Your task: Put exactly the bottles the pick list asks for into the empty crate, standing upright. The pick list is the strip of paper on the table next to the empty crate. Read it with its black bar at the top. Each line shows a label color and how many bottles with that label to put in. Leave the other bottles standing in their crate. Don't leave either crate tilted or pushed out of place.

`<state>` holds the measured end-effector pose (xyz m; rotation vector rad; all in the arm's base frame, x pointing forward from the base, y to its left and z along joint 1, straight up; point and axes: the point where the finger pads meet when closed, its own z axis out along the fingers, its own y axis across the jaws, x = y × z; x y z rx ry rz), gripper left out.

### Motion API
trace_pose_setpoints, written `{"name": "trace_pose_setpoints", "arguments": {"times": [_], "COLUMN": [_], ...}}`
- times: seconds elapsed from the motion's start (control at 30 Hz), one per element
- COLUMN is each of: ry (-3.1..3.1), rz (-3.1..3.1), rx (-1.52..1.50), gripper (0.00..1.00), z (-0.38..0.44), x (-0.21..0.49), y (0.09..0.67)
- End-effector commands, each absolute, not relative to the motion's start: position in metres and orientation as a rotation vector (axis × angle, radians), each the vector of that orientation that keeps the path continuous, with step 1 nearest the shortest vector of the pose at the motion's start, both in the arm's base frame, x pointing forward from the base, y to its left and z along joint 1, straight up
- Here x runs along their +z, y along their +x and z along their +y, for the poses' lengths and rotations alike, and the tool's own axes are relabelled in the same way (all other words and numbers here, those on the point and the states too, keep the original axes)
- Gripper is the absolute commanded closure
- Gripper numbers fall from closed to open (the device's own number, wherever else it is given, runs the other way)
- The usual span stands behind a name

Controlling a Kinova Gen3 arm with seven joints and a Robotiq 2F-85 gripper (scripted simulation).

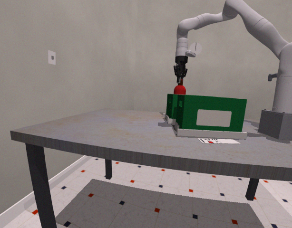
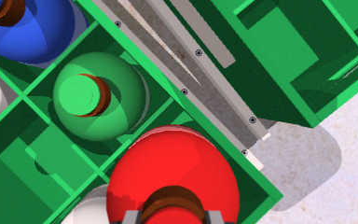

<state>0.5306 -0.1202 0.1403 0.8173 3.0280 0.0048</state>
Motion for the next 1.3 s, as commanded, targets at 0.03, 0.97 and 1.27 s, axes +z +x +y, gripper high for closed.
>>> {"name": "trace_pose_setpoints", "arguments": {"times": [0.03, 0.97, 1.27], "ry": [0.817, 0.817, 0.817], "rz": [3.025, 3.025, 3.025], "rx": [0.005, 0.005, 0.005], "gripper": [0.90, 0.90, 0.90], "z": [-0.120, -0.120, -0.120], "x": [0.147, 0.187, 0.200], "y": [0.531, 0.531, 0.531]}}
